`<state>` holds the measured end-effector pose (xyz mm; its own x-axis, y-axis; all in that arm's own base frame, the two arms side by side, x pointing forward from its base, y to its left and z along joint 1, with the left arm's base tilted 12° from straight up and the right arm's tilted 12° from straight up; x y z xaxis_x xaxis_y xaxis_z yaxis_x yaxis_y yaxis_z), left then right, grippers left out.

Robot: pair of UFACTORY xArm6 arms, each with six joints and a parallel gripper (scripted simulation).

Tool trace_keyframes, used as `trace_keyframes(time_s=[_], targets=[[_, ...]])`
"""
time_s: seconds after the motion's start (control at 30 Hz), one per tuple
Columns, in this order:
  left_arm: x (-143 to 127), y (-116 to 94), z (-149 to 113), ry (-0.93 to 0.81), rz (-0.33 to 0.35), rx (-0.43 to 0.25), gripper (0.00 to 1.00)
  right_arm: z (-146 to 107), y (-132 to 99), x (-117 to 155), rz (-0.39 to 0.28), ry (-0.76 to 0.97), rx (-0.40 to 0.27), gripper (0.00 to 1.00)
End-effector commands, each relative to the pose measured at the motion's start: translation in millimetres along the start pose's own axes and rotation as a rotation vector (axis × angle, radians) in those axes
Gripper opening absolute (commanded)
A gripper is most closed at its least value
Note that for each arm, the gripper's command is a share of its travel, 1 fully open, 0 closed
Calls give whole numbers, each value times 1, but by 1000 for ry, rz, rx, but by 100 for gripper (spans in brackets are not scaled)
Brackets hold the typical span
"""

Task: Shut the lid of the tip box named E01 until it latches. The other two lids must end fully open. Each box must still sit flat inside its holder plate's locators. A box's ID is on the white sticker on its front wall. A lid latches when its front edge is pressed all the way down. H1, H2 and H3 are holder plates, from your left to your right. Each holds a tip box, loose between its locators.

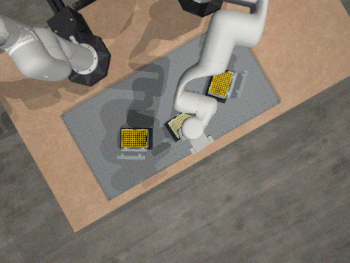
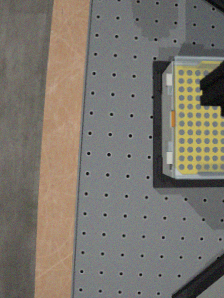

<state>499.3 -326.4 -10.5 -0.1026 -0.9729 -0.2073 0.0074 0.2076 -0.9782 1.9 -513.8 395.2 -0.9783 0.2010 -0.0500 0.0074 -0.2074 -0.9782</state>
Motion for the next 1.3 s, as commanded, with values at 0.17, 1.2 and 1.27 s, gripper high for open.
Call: trace_keyframes(time_s=[0.17, 1.2, 1.27], targets=[[1, -14, 1, 0, -3, 5, 0, 1, -2, 0, 1, 0, 5, 100], [1, -14, 1, 0, -3, 4, 0, 1, -2, 0, 1, 0, 5, 100], [1, -14, 1, 0, -3, 4, 0, 1, -2, 0, 1, 0, 5, 100]])
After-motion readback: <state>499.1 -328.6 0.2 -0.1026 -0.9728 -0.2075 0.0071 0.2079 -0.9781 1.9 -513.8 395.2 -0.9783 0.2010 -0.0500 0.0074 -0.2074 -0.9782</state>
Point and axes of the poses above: on each arm, the point where the finger pads meet when closed, its own y axis out along the fingers, its own x axis across the jaws, z = x × y, the point moved 3 cm from there along -y, back along the fingers, and after that the axes turned 11 degrees about y, right-handed, at the moved point
